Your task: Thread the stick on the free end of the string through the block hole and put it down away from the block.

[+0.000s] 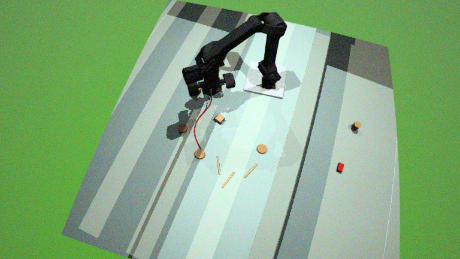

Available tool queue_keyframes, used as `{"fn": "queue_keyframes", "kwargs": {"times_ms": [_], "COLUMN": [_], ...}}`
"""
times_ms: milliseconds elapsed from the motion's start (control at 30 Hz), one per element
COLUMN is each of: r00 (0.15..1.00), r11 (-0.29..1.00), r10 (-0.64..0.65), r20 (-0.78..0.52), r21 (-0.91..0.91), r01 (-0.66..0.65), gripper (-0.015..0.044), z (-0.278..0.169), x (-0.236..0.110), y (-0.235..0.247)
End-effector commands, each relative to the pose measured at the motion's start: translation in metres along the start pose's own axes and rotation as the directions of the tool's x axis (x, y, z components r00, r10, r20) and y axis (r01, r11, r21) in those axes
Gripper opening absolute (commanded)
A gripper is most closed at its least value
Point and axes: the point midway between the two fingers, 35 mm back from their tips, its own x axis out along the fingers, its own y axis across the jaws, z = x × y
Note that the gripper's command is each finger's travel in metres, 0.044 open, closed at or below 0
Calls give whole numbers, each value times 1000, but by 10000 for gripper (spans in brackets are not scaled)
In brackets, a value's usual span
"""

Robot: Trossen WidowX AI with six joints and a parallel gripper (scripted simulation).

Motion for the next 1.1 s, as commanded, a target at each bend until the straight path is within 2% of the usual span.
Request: {"fn": "queue_keyframes", "kwargs": {"times_ms": [0, 233, 500, 800, 1067], "r00": [1000, 1000, 1000, 1000, 1000], "r11": [987, 918, 770, 532, 273], "r10": [-4, -3, -3, -2, 0], "r20": [2, 2, 2, 3, 3], "r21": [-160, -397, -638, -847, -962], "r01": [4, 4, 4, 3, 3], "gripper": [0, 0, 0, 0, 0], "z": [-1, -3, -5, -8, -10], "x": [0, 0, -1, -1, -1], "y": [5, 11, 19, 27, 34]}}
